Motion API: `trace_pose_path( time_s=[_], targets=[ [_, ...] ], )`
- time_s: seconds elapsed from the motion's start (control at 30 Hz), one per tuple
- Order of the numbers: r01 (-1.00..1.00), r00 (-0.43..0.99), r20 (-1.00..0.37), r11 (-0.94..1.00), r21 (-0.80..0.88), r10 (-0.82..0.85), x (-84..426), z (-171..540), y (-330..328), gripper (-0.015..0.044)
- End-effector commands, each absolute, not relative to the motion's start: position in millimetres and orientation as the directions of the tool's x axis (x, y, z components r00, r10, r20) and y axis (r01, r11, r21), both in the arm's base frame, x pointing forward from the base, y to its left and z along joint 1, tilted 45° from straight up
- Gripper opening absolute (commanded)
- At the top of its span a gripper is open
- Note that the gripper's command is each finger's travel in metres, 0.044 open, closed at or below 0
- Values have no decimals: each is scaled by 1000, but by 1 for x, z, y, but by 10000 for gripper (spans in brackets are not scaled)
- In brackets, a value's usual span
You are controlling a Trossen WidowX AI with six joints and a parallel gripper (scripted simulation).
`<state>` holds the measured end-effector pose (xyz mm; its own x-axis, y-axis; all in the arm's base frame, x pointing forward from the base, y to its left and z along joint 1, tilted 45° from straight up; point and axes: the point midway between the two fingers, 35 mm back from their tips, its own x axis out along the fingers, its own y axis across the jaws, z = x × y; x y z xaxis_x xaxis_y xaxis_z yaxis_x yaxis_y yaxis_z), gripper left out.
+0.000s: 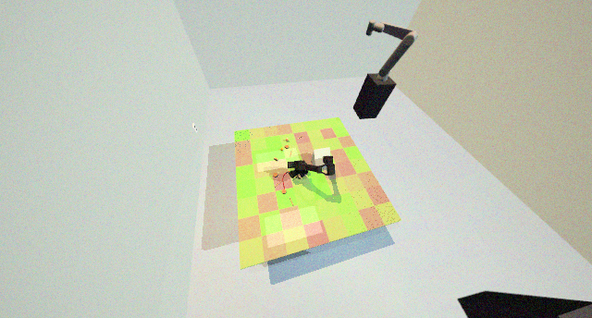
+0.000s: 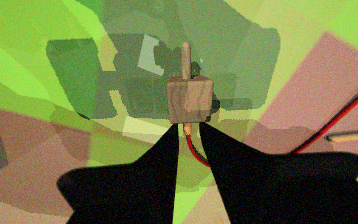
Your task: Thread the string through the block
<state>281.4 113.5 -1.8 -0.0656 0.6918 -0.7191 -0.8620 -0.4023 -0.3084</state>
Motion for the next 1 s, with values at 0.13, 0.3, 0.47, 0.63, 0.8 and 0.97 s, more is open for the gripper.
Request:
trace_pose_path(
  time_s=[0.13, 0.3, 0.47, 0.63, 0.8, 0.97],
  targets=[
    [-862, -65, -724, -404, -306, 687, 289, 37, 73, 122],
    [-862, -66, -722, -404, -307, 689, 288, 55, 57, 122],
    [-896, -51, -722, -351, -273, 690, 289, 51, 59, 122],
    [-999, -54, -726, -39, 38, 686, 285, 56, 63, 122],
    [-889, -58, -727, 296, 349, 684, 281, 61, 68, 122],
    [-582, -62, -723, 563, 586, 688, 276, 67, 74, 122]
  ],
)
